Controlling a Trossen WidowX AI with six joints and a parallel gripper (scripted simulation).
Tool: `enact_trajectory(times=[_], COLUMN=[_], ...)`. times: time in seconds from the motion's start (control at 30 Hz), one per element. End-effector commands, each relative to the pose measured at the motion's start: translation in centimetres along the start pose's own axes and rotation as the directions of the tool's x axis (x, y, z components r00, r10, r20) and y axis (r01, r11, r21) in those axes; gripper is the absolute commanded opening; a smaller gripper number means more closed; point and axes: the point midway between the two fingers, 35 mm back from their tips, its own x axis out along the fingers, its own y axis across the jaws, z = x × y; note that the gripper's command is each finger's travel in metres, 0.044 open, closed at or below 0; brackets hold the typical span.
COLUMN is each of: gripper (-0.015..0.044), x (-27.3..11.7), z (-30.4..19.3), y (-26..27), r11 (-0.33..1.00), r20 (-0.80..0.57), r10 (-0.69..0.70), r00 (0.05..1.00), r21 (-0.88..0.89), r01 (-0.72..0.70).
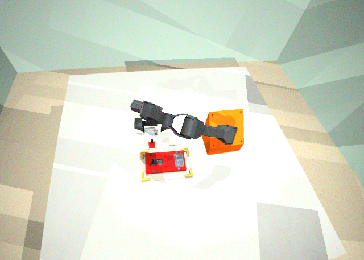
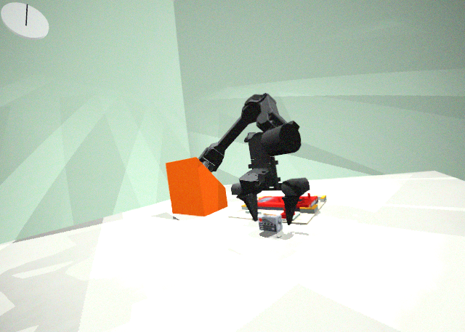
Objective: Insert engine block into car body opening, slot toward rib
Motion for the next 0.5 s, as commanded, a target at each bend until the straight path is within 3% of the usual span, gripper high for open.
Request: enact_trajectory(times=[0.0,0.2,0.47], gripper=[0.0387,0.0230,0.0157], x=[0.50,0.50,0.50], z=[0.09,0.09,0.09], y=[-0.28,-0.28,-0.28], r11=[1.000,1.000,1.000], r20=[-0.006,-0.006,-0.006], r10=[-0.007,-0.007,-0.007], r00=[1.000,1.000,1.000], r21=[0.012,0.012,0.012], r01=[0.007,0.007,0.007])
